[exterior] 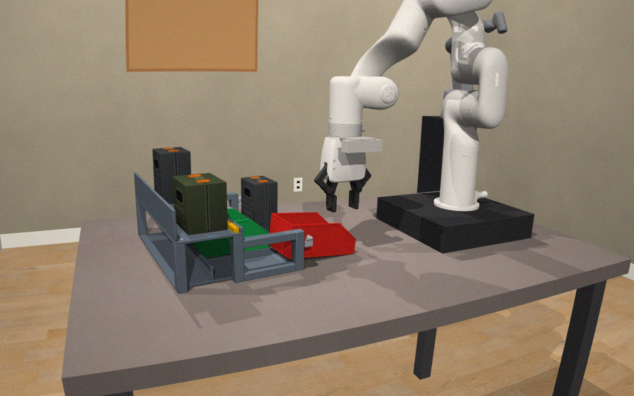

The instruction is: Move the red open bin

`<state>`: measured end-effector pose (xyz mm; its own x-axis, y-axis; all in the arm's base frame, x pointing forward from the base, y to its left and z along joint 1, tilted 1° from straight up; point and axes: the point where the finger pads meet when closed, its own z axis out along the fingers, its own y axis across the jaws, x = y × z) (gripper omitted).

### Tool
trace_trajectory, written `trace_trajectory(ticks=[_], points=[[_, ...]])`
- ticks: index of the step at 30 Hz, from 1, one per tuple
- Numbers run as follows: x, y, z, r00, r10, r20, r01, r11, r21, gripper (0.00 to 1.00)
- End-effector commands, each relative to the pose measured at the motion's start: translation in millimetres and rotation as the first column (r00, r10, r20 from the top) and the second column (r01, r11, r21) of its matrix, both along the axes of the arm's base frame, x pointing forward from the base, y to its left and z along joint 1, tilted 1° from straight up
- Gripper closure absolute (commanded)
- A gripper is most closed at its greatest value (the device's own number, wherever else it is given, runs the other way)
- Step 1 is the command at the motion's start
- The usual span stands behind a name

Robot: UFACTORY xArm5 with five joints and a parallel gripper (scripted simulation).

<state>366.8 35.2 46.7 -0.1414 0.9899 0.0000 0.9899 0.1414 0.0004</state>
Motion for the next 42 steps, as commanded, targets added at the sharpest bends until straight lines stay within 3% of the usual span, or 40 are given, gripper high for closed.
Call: trace_trajectory(ticks=[1, 12, 42], points=[[1.8, 0, 1.5, 1.000, 0.000, 0.005, 0.000, 1.000, 0.000, 0.66], [1.8, 0, 1.5, 1.000, 0.000, 0.005, 0.000, 1.000, 0.000, 0.66], [65.5, 10, 21.6, 1.000, 0.000, 0.005, 0.000, 1.000, -0.010, 0.66]])
